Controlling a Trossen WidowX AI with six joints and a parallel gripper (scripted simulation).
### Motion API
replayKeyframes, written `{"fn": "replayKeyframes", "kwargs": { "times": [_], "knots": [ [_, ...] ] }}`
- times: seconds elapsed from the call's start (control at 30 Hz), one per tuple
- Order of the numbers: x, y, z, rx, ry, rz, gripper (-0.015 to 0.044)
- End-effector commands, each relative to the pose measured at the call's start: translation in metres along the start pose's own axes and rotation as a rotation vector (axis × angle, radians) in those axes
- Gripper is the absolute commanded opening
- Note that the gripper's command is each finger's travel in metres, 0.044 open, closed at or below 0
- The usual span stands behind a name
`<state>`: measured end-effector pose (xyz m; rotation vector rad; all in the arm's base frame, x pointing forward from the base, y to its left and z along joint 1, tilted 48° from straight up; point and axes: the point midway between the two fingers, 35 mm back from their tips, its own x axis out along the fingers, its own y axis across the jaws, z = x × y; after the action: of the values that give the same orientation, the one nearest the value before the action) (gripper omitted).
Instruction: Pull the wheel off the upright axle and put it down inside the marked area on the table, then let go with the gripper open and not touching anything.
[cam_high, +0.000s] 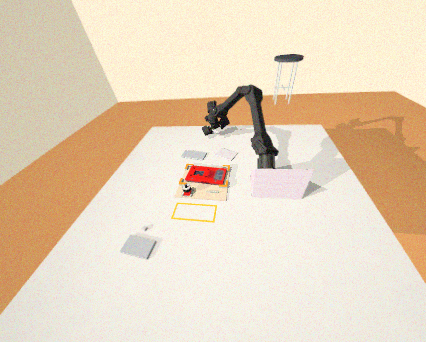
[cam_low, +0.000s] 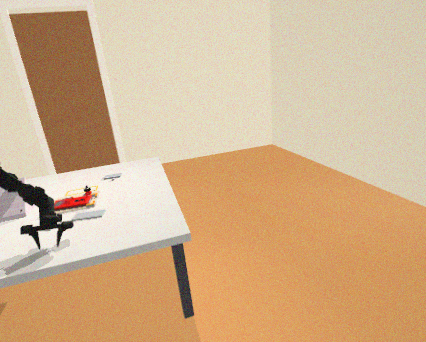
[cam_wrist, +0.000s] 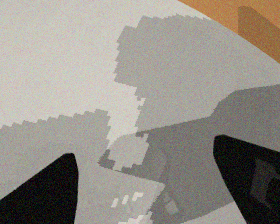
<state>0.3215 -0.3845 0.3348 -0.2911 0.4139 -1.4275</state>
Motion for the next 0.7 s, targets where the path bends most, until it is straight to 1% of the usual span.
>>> {"fn": "replayKeyframes", "kwargs": {
  "times": [0.0, 0.37, 0.67],
  "knots": [
    [-0.014, 0.037, -0.012, -0.018, 0.030, 0.084, 0.0300],
    [-0.076, 0.139, -0.052, -0.117, 0.128, 0.305, 0.0300],
    [-0.140, 0.205, -0.100, -0.253, 0.214, 0.449, 0.0300]
  ]
}}
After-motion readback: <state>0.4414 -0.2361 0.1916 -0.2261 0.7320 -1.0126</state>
